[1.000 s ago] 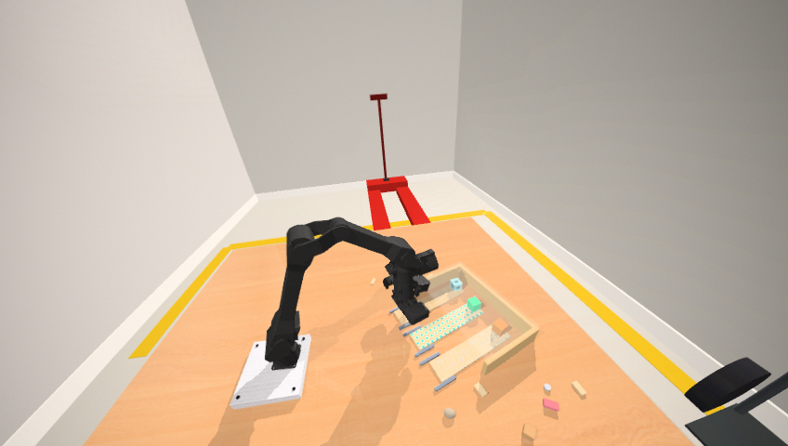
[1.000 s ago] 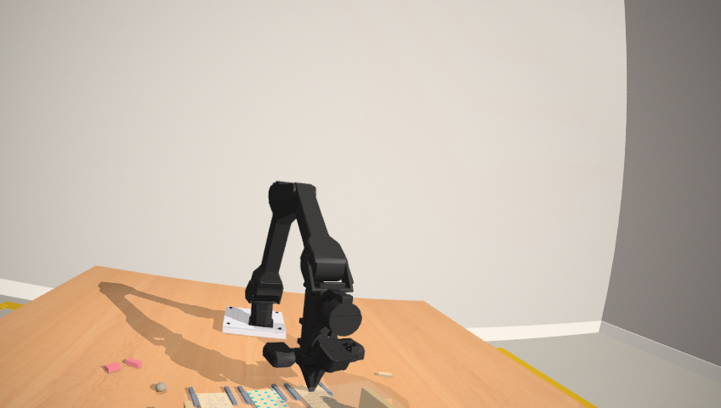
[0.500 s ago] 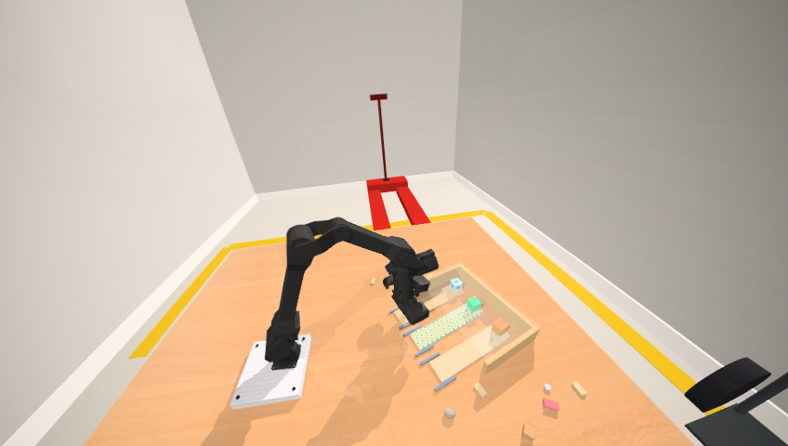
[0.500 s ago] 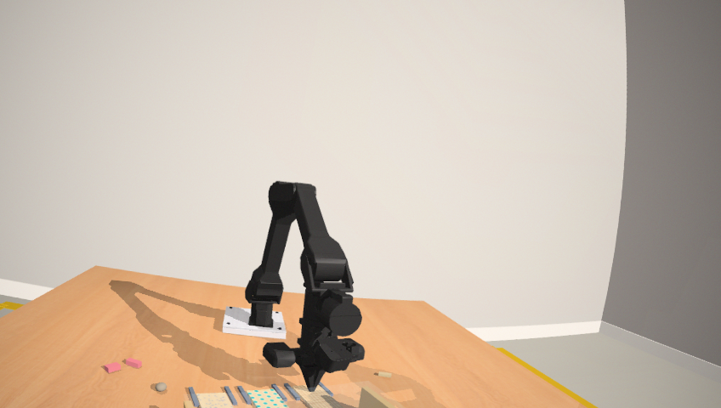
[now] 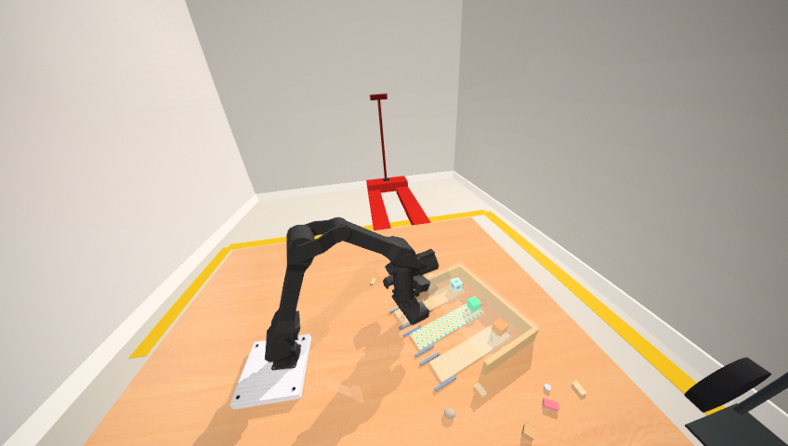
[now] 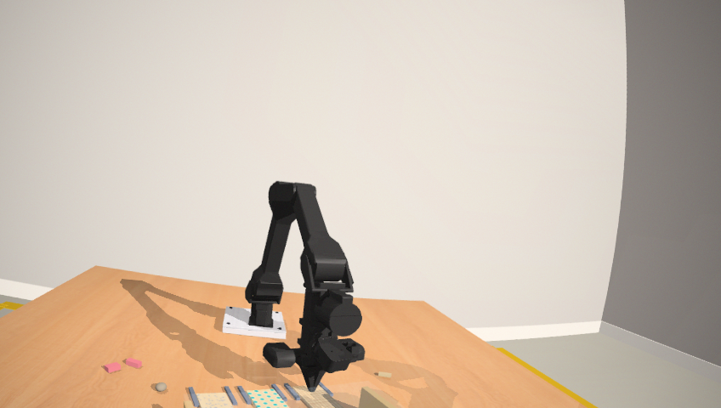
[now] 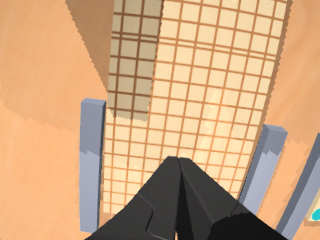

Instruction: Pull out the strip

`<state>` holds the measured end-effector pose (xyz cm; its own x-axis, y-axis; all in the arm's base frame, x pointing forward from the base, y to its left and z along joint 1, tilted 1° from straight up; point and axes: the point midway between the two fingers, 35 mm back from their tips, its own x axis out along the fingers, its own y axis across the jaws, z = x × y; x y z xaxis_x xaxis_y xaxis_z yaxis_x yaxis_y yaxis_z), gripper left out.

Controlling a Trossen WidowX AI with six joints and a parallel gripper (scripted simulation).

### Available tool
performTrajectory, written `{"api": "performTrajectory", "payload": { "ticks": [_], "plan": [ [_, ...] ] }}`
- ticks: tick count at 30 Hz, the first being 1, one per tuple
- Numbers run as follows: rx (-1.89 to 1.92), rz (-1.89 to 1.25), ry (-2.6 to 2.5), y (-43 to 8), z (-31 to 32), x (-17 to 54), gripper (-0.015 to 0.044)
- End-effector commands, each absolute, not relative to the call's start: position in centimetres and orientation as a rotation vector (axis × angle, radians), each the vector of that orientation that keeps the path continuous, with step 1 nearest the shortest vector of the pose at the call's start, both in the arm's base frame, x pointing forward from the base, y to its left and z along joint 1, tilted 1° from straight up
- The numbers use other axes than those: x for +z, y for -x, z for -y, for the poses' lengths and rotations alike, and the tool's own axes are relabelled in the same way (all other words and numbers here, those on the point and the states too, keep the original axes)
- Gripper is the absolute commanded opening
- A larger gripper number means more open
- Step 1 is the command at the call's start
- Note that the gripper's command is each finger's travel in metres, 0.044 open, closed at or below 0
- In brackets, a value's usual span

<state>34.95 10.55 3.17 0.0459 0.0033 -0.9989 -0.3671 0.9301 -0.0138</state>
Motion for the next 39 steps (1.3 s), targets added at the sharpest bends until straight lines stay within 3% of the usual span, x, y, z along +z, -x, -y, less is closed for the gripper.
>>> {"api": "performTrajectory", "payload": {
  "ticks": [1,39],
  "plan": [
    [0.286,-1.504,0.296,-35.0,-10.6,3.0,0.0000],
    [0.286,-1.507,0.297,-31.2,-9.2,2.6,0.0000]
  ]
}}
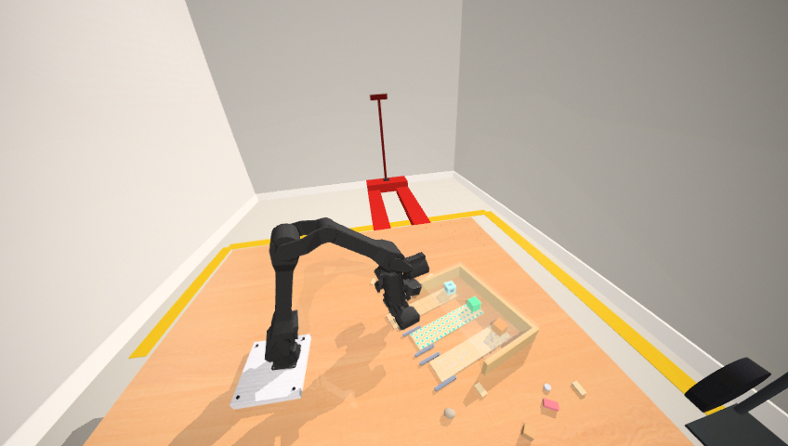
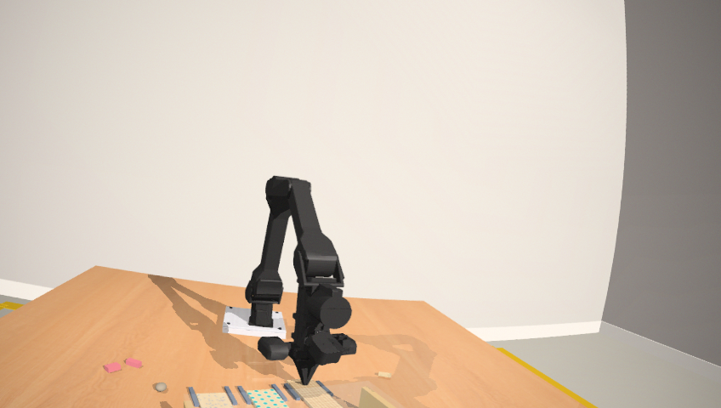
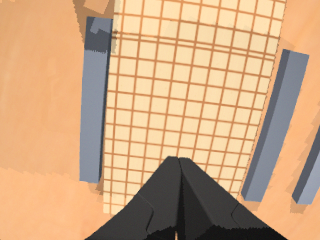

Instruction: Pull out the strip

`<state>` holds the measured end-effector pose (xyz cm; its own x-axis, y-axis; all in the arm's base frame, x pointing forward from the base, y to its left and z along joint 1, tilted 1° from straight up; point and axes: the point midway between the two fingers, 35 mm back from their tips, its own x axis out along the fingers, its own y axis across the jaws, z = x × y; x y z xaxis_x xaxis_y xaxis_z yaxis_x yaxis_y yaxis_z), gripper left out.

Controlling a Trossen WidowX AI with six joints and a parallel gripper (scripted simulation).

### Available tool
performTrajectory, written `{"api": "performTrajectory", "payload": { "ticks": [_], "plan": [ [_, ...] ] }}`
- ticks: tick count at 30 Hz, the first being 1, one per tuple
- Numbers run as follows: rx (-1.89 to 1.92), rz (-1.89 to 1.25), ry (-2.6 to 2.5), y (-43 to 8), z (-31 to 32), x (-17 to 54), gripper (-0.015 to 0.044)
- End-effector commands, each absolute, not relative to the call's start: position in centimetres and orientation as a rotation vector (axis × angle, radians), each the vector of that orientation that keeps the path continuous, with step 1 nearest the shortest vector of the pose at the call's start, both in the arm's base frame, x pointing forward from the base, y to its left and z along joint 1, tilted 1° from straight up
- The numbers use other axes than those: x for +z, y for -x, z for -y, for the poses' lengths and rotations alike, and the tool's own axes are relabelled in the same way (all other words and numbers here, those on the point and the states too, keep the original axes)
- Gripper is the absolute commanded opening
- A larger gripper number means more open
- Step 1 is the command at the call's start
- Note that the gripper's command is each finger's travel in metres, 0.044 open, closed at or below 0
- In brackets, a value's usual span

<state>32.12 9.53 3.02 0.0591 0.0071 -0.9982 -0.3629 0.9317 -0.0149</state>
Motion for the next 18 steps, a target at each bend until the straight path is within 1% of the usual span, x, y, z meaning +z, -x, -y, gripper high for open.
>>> {"api": "performTrajectory", "payload": {
  "ticks": [1,18],
  "plan": [
    [0.286,-1.507,0.297,-31.1,-9.1,2.5,0.0000],
    [0.286,-1.509,0.297,-28.7,-8.3,2.3,0.0000]
  ]
}}
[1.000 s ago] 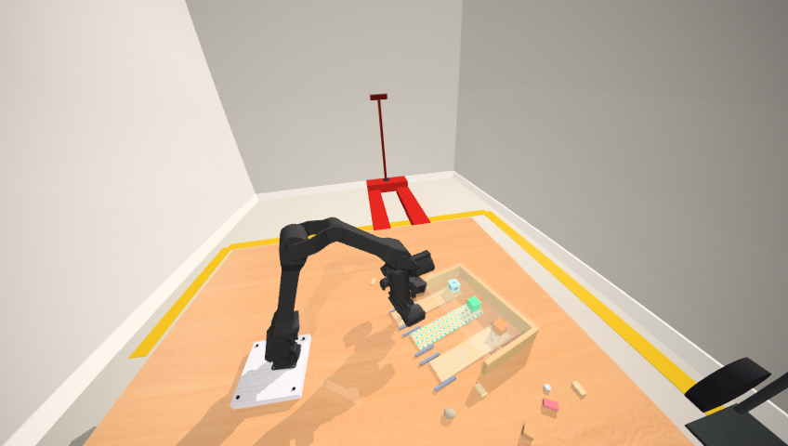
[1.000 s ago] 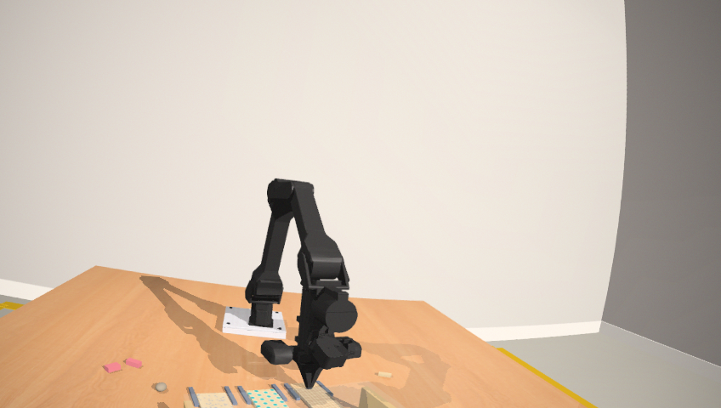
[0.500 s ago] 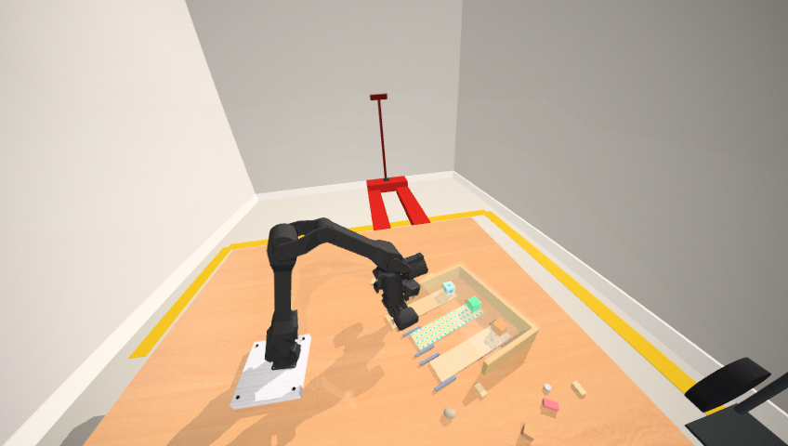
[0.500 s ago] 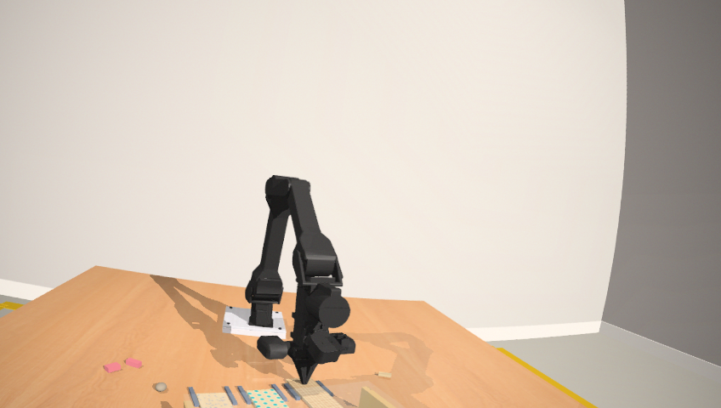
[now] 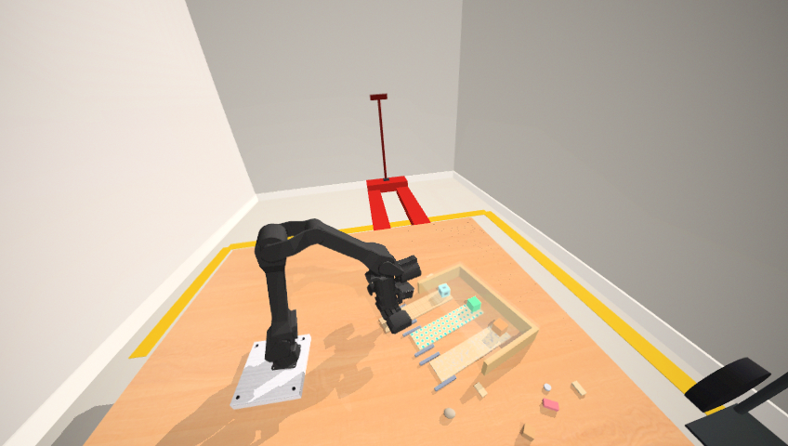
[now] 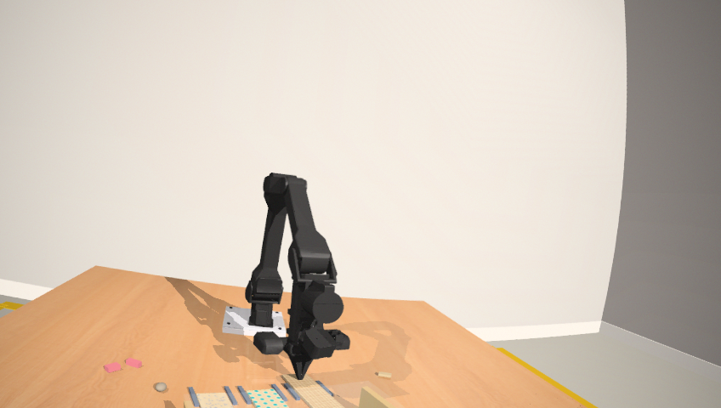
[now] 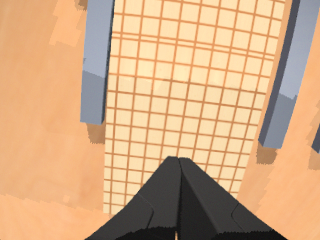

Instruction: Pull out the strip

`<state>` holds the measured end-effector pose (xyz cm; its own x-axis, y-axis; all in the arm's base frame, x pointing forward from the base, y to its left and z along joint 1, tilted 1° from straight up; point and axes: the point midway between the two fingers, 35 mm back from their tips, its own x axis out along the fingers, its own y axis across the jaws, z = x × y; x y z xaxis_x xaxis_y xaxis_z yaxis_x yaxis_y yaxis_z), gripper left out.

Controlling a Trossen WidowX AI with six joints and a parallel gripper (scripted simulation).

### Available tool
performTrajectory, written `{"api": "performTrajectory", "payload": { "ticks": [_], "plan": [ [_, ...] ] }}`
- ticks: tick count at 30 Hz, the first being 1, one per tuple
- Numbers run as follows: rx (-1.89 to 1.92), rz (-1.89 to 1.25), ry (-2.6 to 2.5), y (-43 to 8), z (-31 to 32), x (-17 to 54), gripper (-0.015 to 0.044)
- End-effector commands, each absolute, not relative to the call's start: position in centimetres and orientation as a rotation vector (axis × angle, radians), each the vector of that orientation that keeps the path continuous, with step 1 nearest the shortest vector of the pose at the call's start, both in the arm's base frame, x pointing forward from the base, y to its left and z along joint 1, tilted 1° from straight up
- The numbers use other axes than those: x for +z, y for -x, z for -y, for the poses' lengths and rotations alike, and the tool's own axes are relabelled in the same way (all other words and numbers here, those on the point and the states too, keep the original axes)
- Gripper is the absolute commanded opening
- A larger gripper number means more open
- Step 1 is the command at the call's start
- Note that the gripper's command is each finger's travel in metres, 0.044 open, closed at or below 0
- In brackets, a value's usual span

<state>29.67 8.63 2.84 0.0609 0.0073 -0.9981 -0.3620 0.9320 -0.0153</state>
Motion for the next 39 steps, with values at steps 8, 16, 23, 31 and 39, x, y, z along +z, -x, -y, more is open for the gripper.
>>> {"api": "performTrajectory", "payload": {
  "ticks": [8,16,23,31,39],
  "plan": [
    [0.286,-1.510,0.297,-27.5,-7.8,2.2,0.0000],
    [0.286,-1.511,0.297,-26.4,-7.4,2.2,0.0000],
    [0.286,-1.512,0.298,-25.4,-7.1,2.1,0.0000],
    [0.285,-1.513,0.298,-24.3,-6.7,2.1,0.0000],
    [0.285,-1.514,0.298,-23.2,-6.3,2.0,0.0000]
  ]
}}
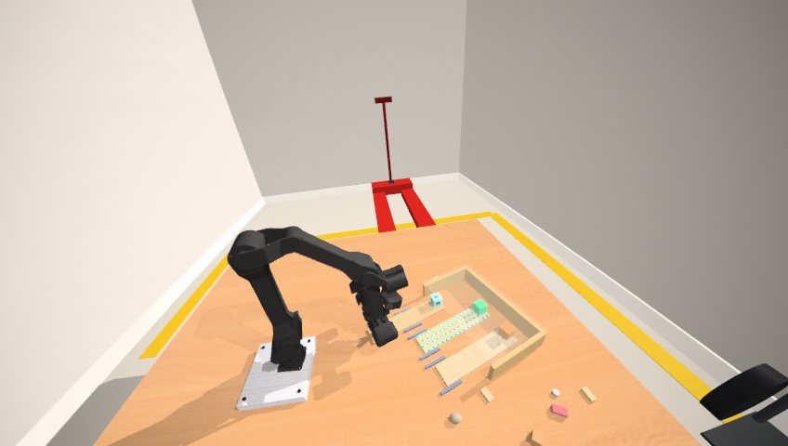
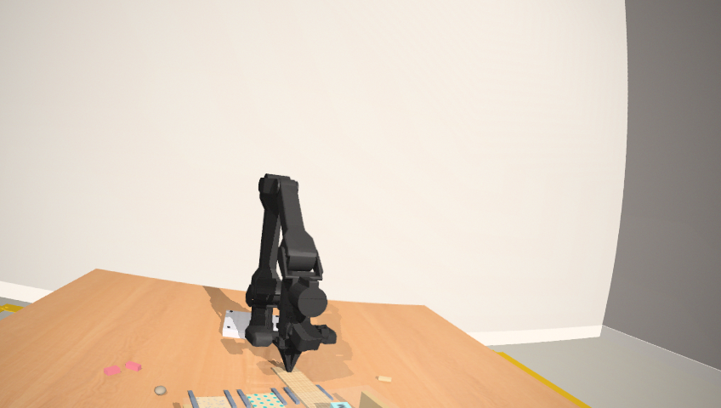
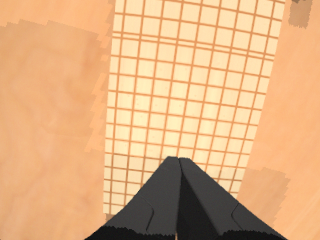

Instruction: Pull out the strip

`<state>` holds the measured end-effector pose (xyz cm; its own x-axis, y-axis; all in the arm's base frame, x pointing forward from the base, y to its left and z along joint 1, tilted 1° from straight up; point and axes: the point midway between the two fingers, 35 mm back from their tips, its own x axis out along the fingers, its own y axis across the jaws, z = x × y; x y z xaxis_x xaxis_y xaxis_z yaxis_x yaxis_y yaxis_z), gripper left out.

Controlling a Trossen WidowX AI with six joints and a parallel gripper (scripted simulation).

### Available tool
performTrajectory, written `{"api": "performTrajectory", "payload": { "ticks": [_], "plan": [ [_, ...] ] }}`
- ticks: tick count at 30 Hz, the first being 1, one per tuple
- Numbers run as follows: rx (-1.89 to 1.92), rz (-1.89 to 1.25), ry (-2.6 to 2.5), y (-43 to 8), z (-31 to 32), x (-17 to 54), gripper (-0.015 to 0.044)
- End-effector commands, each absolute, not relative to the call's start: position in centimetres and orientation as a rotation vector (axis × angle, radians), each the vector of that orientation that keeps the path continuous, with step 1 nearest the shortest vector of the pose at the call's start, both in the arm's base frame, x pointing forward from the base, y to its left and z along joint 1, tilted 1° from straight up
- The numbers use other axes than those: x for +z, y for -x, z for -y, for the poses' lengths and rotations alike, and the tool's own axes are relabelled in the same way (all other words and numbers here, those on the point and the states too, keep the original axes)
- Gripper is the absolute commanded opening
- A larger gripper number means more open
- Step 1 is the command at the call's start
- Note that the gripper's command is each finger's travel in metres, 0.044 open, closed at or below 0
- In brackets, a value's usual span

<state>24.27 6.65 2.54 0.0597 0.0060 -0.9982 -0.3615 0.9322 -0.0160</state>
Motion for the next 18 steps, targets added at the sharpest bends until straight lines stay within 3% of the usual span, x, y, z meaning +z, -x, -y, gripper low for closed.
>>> {"api": "performTrajectory", "payload": {
  "ticks": [1,18],
  "plan": [
    [0.285,-1.514,0.298,-23.0,-6.2,2.0,0.0000],
    [0.285,-1.516,0.298,-20.6,-5.4,1.9,0.0000]
  ]
}}
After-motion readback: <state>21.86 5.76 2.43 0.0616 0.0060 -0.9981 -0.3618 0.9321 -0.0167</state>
